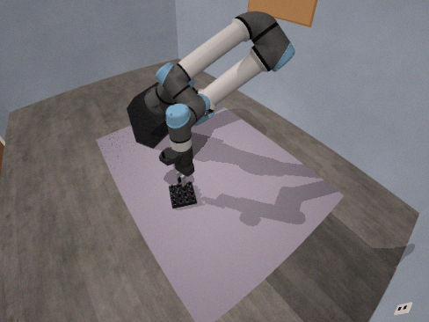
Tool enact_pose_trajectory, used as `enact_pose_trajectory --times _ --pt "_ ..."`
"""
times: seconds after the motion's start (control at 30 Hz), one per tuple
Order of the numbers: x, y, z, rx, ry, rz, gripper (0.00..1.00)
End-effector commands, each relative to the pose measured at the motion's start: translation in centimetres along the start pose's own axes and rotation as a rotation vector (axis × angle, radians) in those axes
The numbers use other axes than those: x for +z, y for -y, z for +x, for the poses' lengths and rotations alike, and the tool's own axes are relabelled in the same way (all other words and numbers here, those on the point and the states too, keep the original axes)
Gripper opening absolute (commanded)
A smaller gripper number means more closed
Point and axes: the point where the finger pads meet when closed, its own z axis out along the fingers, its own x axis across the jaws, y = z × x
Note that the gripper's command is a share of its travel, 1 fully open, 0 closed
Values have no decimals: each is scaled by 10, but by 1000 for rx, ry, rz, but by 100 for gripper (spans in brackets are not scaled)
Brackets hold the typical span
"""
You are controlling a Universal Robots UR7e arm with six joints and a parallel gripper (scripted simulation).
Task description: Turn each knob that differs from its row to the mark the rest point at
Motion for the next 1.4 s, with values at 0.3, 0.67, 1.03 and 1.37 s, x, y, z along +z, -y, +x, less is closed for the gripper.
enact_pose_trajectory --times 0.3,0.67,1.03,1.37 --pt "-5 -3 1 400 -7 11 46" --pt "-8 -7 1 621 -5 11 46" --pt "-9 -8 1 677 -5 12 46" --pt "-9 -8 1 677 -5 12 46"
